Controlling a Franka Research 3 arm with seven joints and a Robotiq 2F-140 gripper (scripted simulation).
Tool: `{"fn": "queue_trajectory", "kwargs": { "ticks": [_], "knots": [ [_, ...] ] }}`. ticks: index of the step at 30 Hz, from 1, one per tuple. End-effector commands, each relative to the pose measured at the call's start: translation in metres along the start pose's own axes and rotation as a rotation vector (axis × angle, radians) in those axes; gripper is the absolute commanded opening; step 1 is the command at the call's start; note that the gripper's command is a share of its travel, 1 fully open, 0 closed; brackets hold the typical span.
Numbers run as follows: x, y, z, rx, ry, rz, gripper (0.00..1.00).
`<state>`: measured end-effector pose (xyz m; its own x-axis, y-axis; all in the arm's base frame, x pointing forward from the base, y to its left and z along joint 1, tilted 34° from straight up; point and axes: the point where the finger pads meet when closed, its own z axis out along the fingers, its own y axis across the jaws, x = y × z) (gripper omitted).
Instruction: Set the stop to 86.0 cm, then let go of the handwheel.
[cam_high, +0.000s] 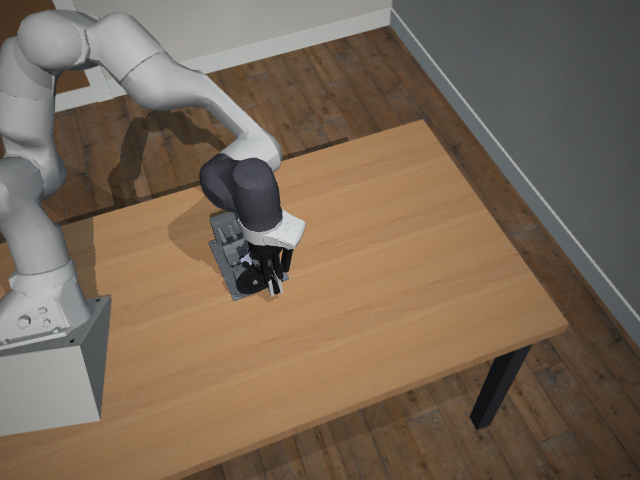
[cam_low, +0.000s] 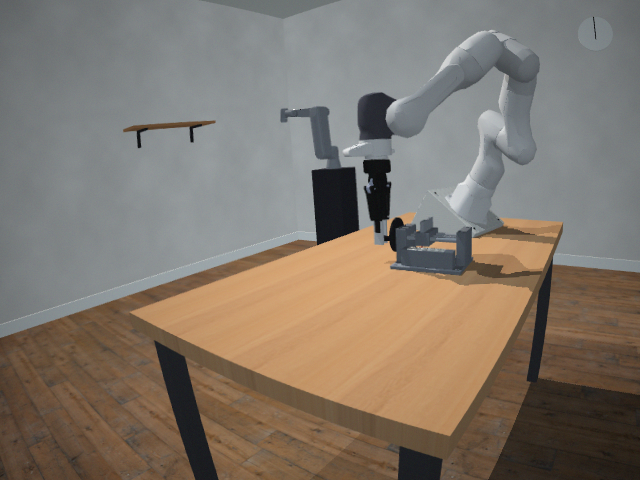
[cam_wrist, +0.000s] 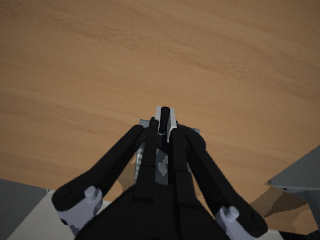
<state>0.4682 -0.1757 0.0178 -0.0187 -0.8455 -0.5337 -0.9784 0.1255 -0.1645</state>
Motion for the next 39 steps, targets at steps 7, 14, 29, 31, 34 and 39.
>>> {"fn": "queue_trajectory", "kwargs": {
  "ticks": [7, 14, 29, 31, 34, 39],
  "knots": [
    [0.0, 0.008, 0.019, -0.002, 0.0, -0.005, 0.04],
    [0.0, 0.014, 0.026, -0.002, 0.0, -0.005, 0.04],
    [0.0, 0.025, 0.031, -0.002, 0.0, -0.005, 0.04],
    [0.0, 0.026, 0.031, -0.002, 0.0, -0.005, 0.04],
    [0.0, 0.028, 0.031, -0.002, 0.0, -0.005, 0.04],
    [0.0, 0.029, 0.032, -0.002, 0.0, -0.005, 0.04]
  ]
}}
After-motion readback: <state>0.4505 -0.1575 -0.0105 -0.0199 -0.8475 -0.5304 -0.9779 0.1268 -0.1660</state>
